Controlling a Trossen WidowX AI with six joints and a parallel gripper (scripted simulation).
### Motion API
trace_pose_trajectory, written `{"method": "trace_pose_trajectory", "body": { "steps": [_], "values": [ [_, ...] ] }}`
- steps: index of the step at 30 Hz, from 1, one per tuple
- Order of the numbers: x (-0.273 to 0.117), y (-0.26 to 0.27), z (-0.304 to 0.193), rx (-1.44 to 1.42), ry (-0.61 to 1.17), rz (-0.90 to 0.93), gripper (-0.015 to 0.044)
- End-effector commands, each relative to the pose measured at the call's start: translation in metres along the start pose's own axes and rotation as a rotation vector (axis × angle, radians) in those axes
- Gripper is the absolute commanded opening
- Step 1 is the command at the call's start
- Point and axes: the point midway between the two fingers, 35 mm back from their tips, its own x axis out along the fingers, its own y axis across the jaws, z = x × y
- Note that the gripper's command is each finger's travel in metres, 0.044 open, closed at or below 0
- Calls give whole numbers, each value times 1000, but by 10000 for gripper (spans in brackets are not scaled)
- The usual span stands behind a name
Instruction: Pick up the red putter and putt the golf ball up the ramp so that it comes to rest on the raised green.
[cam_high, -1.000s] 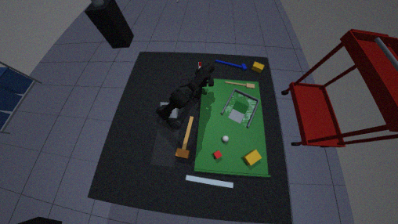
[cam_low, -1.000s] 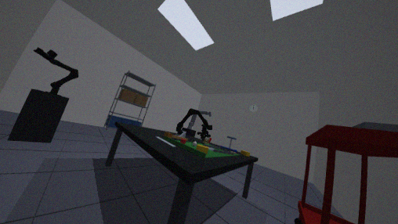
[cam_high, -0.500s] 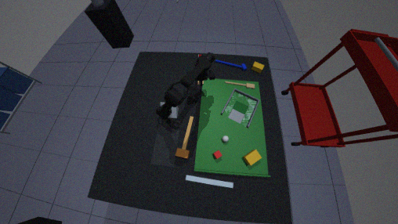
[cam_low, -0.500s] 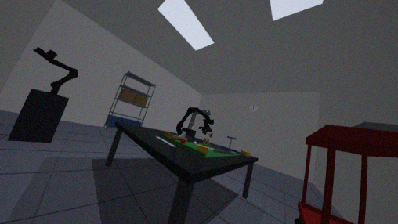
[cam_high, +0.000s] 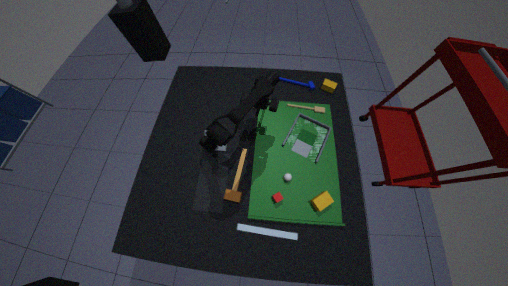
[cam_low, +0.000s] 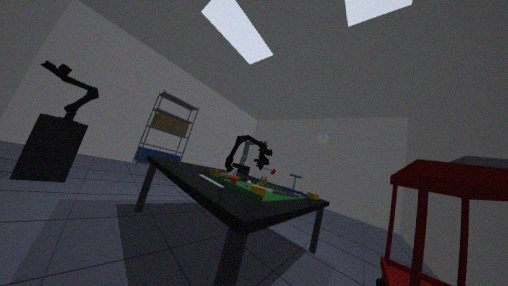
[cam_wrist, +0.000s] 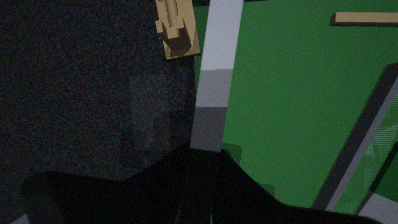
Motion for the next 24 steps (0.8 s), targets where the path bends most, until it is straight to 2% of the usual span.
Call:
{"method": "trace_pose_trajectory", "body": {
  "steps": [1, 24],
  "values": [
    [-10, -12, -21, 139, 8, -14, 0],
    [-54, -55, -178, 1045, 77, -124, 0]
  ]
}}
